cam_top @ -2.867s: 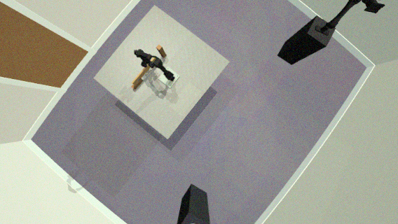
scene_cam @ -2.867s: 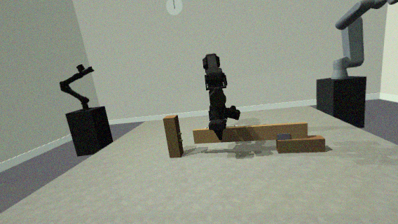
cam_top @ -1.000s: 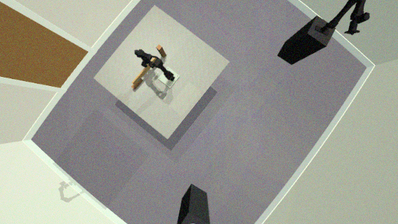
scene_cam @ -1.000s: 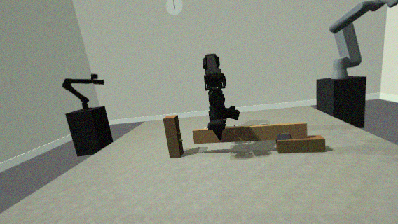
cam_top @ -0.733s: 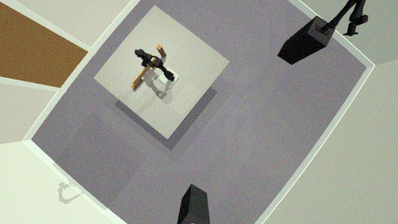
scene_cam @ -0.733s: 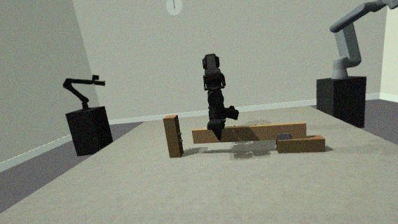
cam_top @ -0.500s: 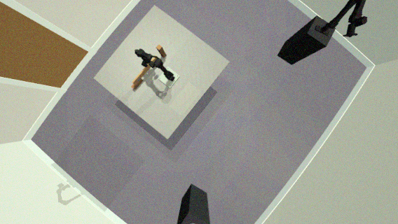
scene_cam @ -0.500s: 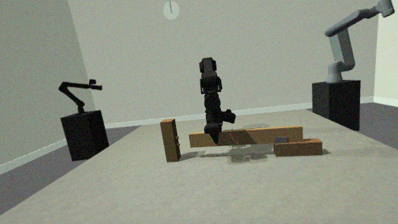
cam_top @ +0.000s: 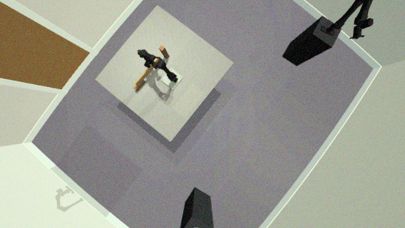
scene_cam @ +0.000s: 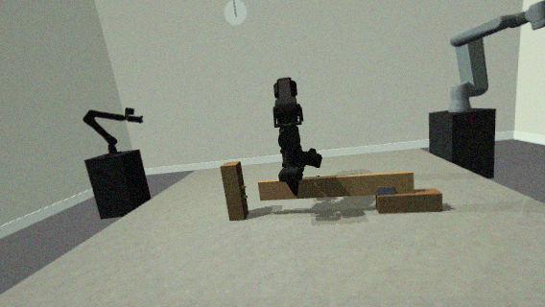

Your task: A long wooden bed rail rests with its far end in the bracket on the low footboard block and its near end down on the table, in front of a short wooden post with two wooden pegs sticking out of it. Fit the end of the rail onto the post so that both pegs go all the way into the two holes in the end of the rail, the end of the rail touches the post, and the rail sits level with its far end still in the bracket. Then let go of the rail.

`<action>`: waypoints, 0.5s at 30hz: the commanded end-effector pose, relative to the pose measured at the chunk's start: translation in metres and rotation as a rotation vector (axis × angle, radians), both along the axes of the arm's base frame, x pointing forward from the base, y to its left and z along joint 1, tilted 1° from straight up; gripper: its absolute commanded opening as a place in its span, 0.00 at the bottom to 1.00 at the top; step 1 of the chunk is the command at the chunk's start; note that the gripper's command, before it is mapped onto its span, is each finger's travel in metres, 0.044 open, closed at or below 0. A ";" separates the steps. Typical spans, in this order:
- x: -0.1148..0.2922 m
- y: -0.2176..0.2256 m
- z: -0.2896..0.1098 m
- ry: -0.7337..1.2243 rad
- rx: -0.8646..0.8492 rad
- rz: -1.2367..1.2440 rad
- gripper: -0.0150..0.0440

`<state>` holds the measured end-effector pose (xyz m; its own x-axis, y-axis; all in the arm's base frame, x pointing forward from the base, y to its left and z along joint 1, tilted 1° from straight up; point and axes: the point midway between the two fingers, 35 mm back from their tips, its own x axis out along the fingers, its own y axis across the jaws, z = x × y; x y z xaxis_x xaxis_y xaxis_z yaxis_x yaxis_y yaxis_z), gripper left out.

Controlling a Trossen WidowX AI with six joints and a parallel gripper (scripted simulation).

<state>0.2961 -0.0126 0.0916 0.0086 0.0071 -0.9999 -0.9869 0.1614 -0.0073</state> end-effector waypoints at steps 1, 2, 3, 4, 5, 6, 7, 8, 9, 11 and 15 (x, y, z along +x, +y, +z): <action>0.001 -0.001 0.004 -0.011 0.002 0.005 0.25; 0.001 -0.002 0.004 -0.011 0.002 0.005 0.25; 0.001 -0.002 0.004 -0.011 0.002 0.005 0.25; 0.001 -0.002 0.004 -0.011 0.002 0.005 0.25; 0.001 -0.003 0.004 -0.011 0.002 0.005 0.25; 0.001 -0.003 0.004 -0.011 0.002 0.005 0.25; 0.001 -0.003 0.004 -0.011 0.002 0.005 0.25; 0.001 -0.004 0.004 -0.011 0.001 0.005 0.25; 0.001 -0.004 0.004 -0.011 0.001 0.005 0.25; 0.001 -0.005 0.003 -0.011 0.001 0.005 0.25; 0.001 -0.006 0.003 -0.011 0.001 0.005 0.25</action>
